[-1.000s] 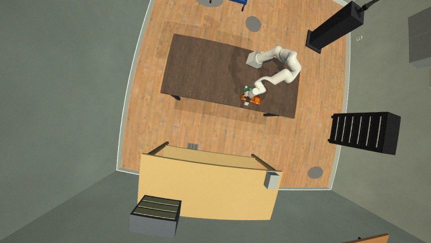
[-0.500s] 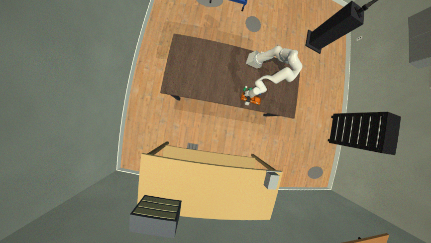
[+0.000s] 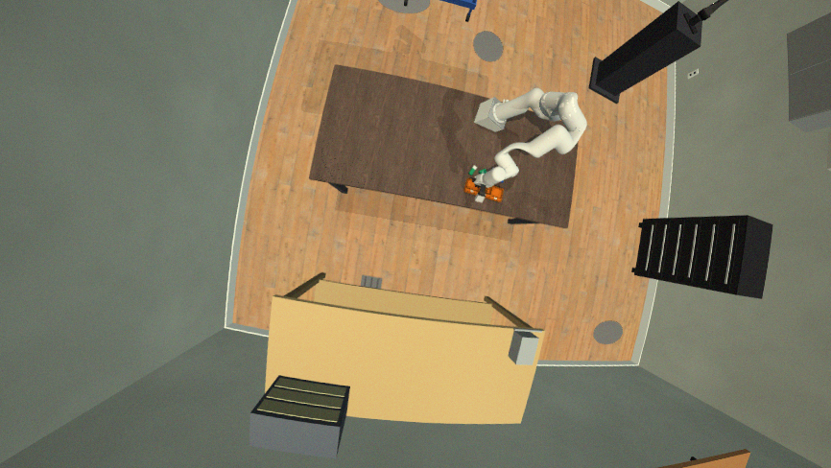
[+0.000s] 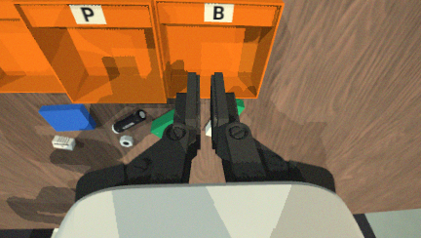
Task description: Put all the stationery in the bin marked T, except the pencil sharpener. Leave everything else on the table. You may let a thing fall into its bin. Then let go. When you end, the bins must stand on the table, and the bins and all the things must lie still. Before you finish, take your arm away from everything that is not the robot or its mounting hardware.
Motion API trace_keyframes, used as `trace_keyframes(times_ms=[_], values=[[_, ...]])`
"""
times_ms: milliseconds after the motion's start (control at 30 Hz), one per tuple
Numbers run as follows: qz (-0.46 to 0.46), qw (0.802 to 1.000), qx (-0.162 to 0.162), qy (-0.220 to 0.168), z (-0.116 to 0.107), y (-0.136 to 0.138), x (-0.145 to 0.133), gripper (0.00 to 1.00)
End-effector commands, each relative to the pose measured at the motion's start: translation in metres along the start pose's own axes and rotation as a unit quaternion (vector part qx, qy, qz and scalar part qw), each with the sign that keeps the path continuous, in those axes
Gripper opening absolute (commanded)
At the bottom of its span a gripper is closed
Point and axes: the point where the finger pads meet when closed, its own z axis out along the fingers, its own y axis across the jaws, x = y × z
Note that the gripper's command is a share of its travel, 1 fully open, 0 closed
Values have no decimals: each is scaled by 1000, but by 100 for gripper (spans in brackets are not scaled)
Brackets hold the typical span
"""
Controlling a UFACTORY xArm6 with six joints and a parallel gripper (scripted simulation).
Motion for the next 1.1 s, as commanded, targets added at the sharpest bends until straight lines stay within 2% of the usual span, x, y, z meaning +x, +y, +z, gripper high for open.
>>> trace_keyframes(times_ms=[0,433,600,1000,1067], values=[[0,1000,-1,3,-2,-12,1,7],[0,1000,-1,3,-2,-76,-1,7],[0,1000,-1,3,-2,-76,-1,7],[0,1000,-1,3,30,-76,-1,7],[0,1000,-1,3,30,-76,-1,7]])
